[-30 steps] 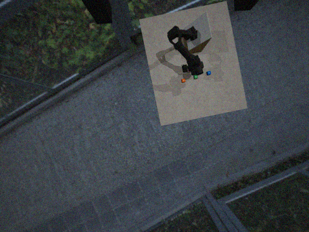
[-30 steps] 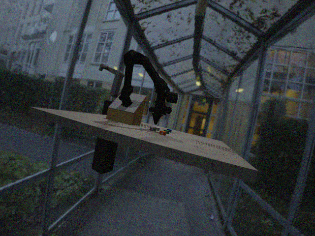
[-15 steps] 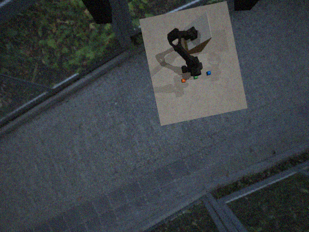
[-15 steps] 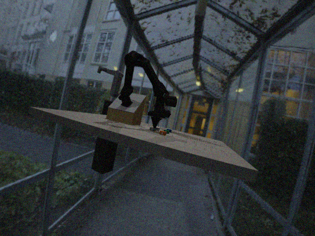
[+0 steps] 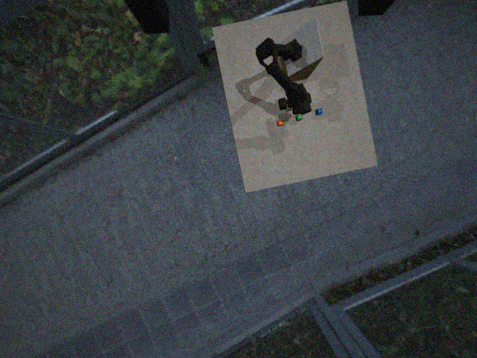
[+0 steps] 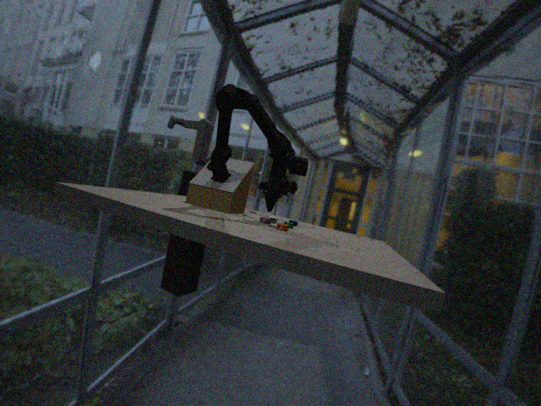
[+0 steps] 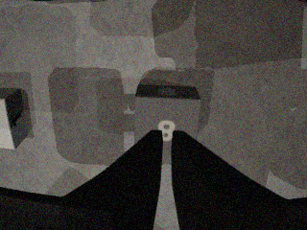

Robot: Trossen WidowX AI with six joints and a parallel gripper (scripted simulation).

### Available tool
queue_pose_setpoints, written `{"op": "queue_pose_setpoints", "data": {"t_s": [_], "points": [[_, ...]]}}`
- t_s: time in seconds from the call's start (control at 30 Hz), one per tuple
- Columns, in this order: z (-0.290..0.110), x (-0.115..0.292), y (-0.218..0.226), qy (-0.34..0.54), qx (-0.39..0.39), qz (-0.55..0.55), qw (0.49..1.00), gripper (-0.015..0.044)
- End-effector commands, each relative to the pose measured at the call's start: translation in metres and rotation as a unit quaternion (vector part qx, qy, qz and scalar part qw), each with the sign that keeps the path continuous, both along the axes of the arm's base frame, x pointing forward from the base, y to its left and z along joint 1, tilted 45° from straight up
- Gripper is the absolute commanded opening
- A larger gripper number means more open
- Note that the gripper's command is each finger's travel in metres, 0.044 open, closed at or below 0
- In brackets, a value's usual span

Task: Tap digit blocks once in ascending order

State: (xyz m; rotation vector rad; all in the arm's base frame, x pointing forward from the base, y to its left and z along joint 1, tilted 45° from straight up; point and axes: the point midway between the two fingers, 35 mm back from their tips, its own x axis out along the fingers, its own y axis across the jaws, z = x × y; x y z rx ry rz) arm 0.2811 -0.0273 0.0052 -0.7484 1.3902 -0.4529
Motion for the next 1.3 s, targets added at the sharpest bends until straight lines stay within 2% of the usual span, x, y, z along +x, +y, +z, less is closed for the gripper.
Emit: {"op": "queue_pose_setpoints", "data": {"t_s": [0.0, 0.1, 0.33, 0.57, 0.67, 0.83, 1.0, 1.27], "points": [[0.026, -0.002, 0.029, -0.004, 0.004, 0.002, 1.000, 0.0020], [0.055, -0.011, 0.054, -0.004, 0.003, 0.001, 1.000, 0.0020], [0.058, -0.010, 0.055, -0.004, 0.002, 0.001, 1.000, 0.0020], [0.098, 0.058, 0.031, -0.006, 0.003, 0.001, 1.000, 0.0020], [0.108, 0.071, 0.022, -0.007, 0.001, 0.001, 1.000, 0.0020], [0.106, 0.072, 0.020, -0.007, 0.001, 0.001, 1.000, 0.0020], [0.054, 0.084, -0.031, -0.007, 0.000, 0.001, 1.000, 0.0020], [0.050, 0.084, -0.035, -0.007, 0.000, 0.001, 1.000, 0.0020]]}}
